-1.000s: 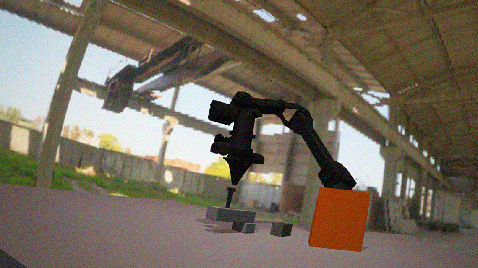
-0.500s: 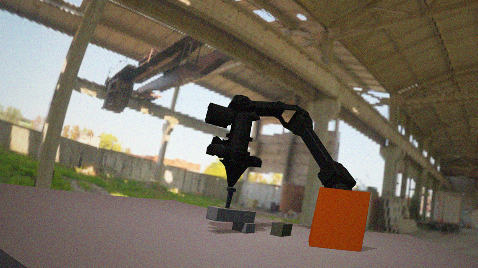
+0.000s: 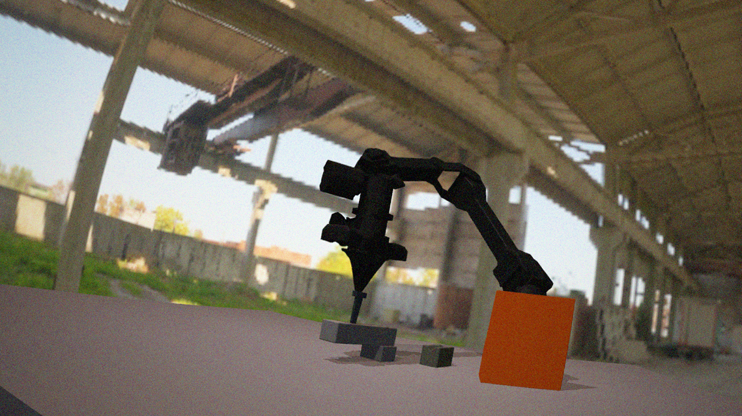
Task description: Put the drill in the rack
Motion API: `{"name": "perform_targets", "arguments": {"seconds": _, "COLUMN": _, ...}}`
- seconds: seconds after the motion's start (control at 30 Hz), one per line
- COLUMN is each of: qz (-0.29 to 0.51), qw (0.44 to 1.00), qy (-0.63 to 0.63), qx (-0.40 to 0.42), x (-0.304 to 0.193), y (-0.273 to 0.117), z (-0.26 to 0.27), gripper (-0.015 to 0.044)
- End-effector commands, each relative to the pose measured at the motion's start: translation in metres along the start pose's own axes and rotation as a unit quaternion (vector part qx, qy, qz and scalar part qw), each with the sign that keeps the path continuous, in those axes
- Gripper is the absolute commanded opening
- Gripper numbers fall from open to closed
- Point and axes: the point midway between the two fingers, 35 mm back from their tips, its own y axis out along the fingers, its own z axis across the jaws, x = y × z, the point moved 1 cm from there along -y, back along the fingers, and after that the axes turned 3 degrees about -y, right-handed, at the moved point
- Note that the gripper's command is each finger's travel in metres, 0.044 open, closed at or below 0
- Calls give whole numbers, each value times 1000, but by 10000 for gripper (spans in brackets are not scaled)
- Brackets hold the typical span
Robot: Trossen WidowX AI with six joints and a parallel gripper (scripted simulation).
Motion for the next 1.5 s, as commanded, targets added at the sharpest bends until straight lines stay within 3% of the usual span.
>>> {"name": "perform_targets", "arguments": {"seconds": 0.0, "qz": 3, "qw": 1000, "qy": -4, "qx": -6, "x": -4, "y": 3, "z": -3, "gripper": 0}}
{"name": "perform_targets", "arguments": {"seconds": 1.47, "qz": 3, "qw": 1000, "qy": -4, "qx": -6, "x": -4, "y": 13, "z": -1, "gripper": 0}}
